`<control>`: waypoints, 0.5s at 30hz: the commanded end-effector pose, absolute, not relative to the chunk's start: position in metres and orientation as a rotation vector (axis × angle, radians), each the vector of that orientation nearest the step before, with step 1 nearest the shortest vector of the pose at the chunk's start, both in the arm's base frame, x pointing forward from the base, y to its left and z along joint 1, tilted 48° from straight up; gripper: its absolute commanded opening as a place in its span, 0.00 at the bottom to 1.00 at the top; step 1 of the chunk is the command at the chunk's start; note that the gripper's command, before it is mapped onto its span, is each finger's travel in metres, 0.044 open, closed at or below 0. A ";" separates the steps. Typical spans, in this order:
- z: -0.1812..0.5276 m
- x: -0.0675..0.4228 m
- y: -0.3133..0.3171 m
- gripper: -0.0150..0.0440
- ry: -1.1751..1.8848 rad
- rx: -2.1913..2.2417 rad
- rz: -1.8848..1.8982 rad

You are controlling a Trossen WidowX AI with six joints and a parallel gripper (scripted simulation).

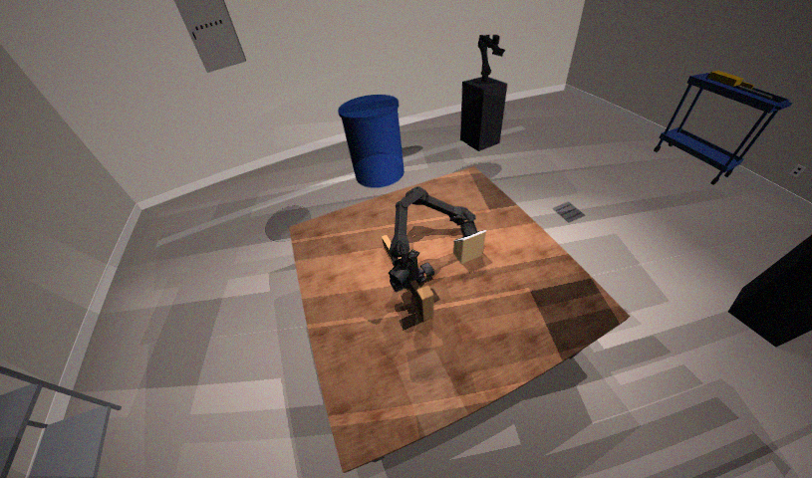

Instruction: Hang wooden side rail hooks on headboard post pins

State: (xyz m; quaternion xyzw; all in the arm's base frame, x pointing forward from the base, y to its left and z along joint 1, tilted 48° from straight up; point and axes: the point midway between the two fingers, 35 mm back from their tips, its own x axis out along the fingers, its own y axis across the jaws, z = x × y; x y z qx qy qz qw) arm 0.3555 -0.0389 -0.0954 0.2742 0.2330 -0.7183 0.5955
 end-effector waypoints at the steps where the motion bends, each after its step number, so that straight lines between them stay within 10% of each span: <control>1: -0.096 0.357 -0.035 0.25 0.540 0.645 -1.662; 15: -0.097 0.357 -0.037 0.25 0.540 0.645 -1.662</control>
